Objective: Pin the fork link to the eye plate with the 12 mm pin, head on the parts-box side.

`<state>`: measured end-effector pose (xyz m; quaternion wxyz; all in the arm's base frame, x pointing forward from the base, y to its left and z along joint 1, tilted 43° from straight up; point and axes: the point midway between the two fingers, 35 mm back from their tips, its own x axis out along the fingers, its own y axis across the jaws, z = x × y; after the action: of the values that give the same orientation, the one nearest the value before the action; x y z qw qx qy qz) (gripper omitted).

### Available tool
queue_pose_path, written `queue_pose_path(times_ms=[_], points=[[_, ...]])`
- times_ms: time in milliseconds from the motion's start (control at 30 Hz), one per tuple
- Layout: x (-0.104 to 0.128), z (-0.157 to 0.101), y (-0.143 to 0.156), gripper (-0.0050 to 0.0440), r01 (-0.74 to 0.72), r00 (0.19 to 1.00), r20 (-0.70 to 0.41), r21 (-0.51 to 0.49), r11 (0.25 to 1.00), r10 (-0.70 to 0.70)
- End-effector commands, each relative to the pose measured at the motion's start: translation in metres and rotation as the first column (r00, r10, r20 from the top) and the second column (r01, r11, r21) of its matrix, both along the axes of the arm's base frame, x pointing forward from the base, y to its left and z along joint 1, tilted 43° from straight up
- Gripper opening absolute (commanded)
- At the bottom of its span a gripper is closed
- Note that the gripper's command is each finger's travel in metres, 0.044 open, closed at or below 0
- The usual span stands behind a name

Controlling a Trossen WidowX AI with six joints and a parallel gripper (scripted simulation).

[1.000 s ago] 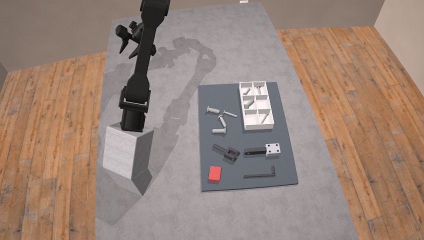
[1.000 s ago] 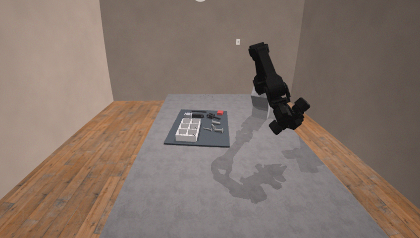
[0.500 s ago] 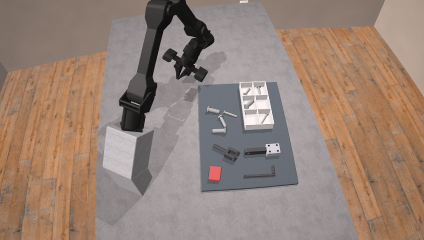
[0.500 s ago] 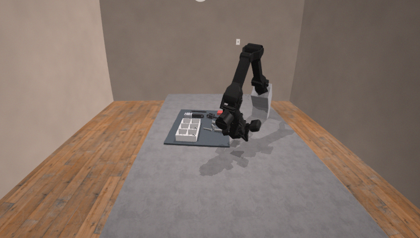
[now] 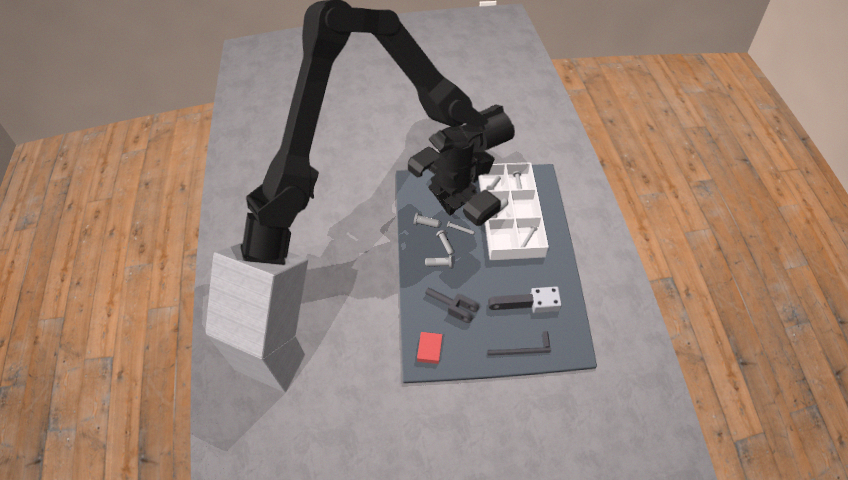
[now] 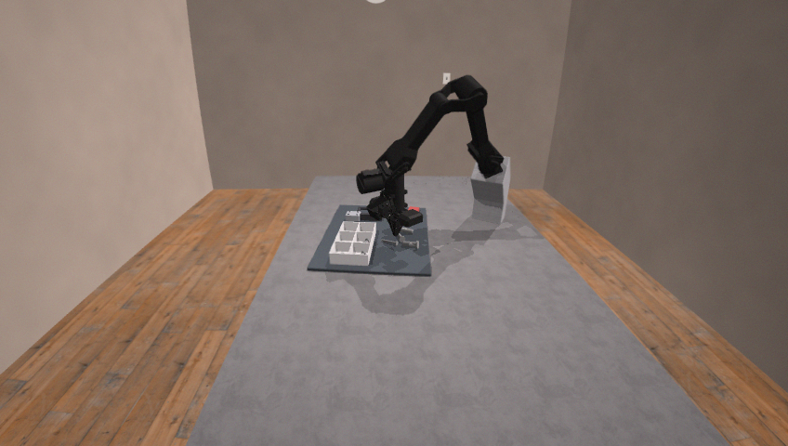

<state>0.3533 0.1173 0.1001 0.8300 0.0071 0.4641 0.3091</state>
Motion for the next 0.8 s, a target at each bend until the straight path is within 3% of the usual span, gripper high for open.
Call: queue_pose_path(times_ms=[0,100,267,333,533,767], points=[[0.008,-0.034,-0.047,0.0000,0.101,0.995,-0.019,-0.002,0.995,-0.101],[0.009,-0.061,-0.082,0.0000,0.189,0.982,-0.038,0.025,0.982,-0.188],[-0.036,-0.106,-0.109,0.0000,0.362,0.921,-0.196,0.114,0.925,-0.336],[-0.036,-0.106,-0.109,0.0000,0.362,0.921,-0.196,0.114,0.925,-0.336],[-0.095,-0.138,-0.118,0.0000,0.545,0.810,-0.372,0.192,0.816,-0.453],[-0.095,-0.138,-0.118,0.0000,0.550,0.806,-0.378,0.194,0.812,-0.456]])
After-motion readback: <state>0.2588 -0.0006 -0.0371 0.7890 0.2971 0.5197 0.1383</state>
